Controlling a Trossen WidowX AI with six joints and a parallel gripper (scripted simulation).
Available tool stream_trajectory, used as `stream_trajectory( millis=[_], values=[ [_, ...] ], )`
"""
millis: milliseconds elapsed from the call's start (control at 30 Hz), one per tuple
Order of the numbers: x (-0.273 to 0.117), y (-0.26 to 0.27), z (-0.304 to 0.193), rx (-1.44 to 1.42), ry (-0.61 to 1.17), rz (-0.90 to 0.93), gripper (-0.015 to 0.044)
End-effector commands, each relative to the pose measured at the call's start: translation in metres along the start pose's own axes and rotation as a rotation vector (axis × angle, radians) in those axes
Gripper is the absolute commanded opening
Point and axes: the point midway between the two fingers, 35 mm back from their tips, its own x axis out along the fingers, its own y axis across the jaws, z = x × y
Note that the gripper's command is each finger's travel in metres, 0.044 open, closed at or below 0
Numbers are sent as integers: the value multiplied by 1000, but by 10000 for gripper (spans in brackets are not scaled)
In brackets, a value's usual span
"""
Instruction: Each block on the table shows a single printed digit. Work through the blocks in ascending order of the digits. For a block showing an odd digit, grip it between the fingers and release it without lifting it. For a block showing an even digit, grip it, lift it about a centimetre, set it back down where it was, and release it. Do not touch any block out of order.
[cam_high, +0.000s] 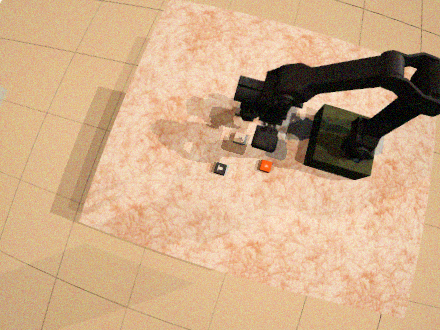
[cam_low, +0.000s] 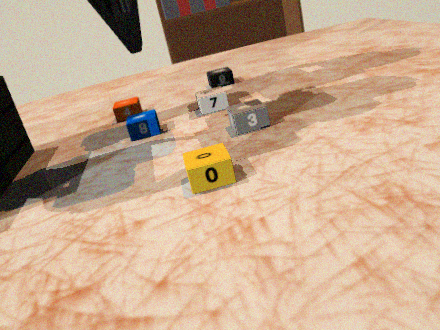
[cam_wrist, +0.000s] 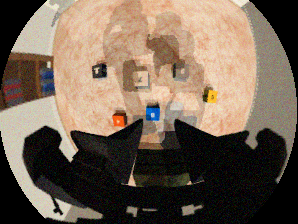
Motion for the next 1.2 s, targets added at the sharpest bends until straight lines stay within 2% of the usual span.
stream_trajectory(
  millis=[0,100,1033,1167],
  values=[
    [42,0,-12,-3,32,2,330],
    [42,0,-12,-3,32,2,400],
    [79,0,-14,-3,32,2,400],
    [79,0,-14,-3,32,2,295]
  ],
)
